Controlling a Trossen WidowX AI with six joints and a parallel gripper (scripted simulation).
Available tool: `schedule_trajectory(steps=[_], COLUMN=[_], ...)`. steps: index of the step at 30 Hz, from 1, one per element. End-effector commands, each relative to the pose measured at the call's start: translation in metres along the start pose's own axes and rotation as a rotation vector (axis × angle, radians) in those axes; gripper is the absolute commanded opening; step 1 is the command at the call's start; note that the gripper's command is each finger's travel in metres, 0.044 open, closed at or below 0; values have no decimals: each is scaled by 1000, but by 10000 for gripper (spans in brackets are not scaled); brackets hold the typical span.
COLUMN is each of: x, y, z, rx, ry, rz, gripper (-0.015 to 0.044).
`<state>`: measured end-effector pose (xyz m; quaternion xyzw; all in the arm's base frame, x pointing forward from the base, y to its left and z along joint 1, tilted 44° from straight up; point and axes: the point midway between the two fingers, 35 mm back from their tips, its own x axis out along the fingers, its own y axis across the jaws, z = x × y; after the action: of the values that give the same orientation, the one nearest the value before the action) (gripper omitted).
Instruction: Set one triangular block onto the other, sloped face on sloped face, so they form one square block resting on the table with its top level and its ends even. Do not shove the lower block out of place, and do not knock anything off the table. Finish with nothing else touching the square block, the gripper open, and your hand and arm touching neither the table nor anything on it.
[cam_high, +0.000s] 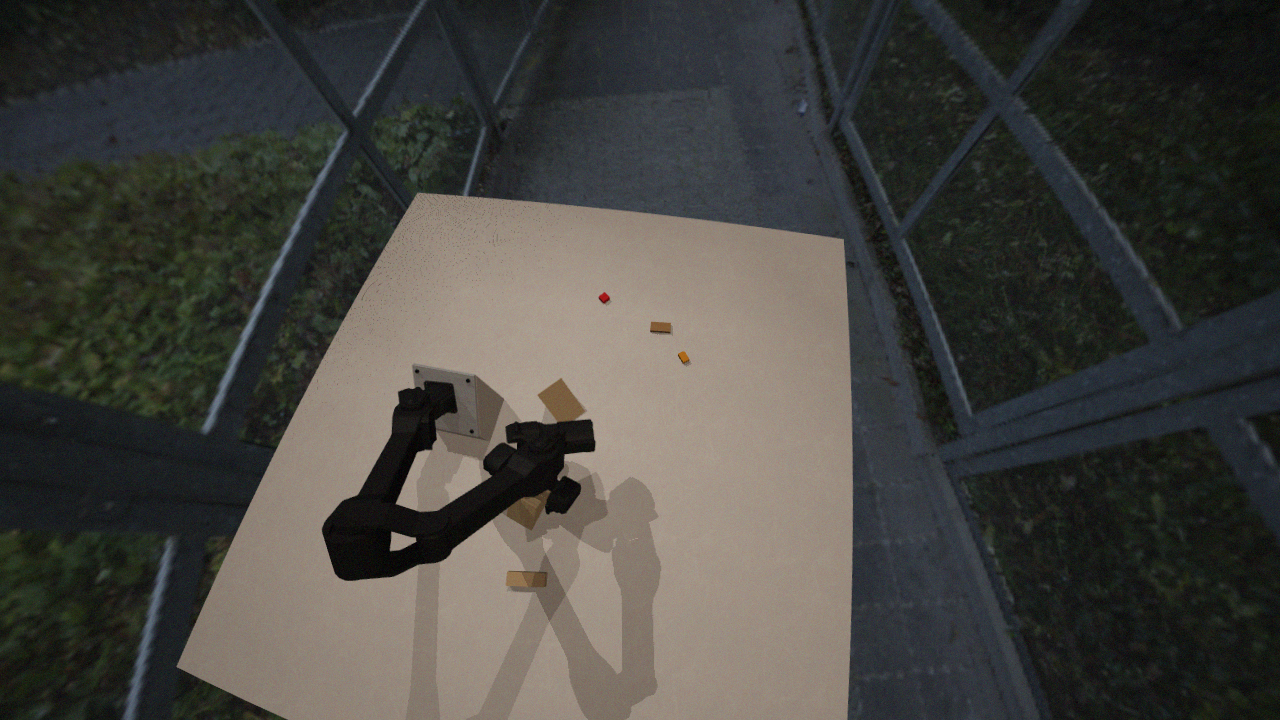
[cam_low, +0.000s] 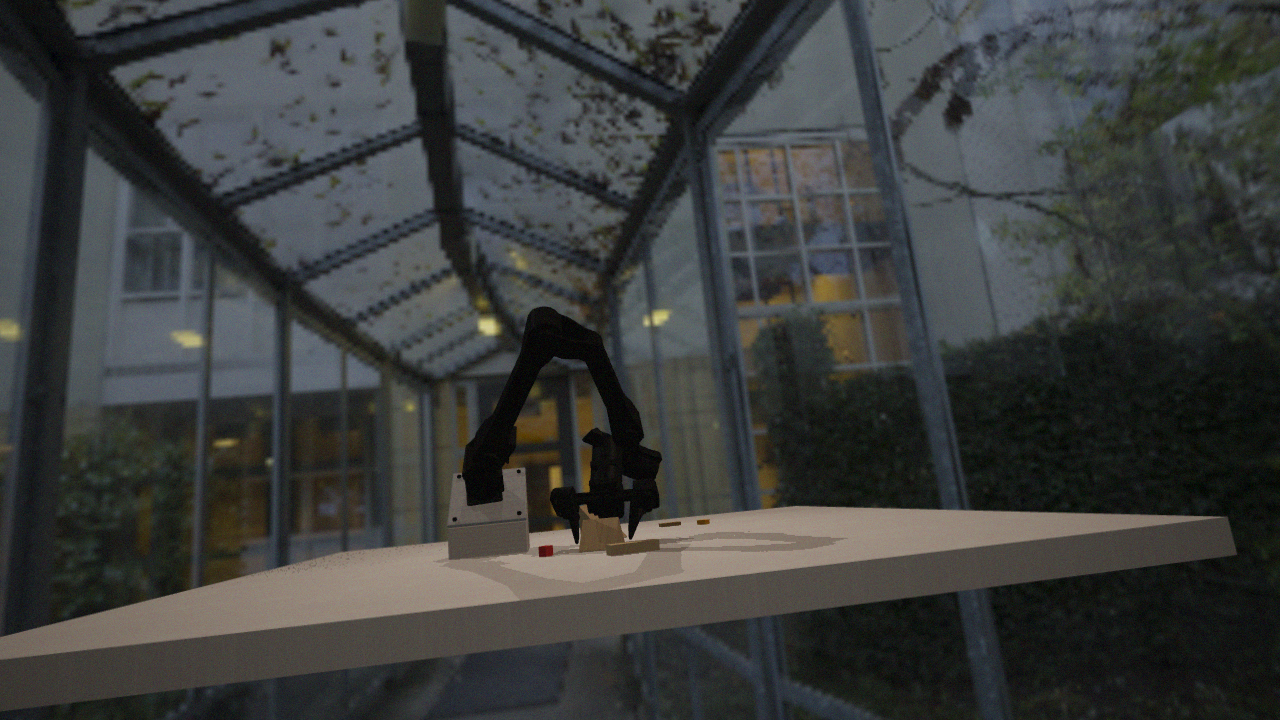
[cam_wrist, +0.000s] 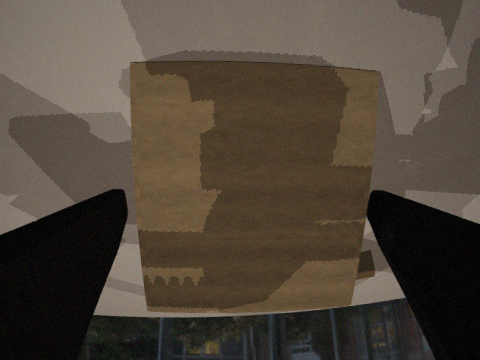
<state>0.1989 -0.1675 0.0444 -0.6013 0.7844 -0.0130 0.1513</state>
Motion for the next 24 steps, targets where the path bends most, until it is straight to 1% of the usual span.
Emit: schedule_trajectory(steps=[1,9,14,23,24], x=[2,2,2,2,2], y=[2,2,1,1,1], z=[-2,-2,-1,-1,-1], rx=[-5,-5,2,2,2], ry=[9,9,4,4,4], rz=[-4,-4,-2,-2,-2], gripper=[440,440,309,249,222])
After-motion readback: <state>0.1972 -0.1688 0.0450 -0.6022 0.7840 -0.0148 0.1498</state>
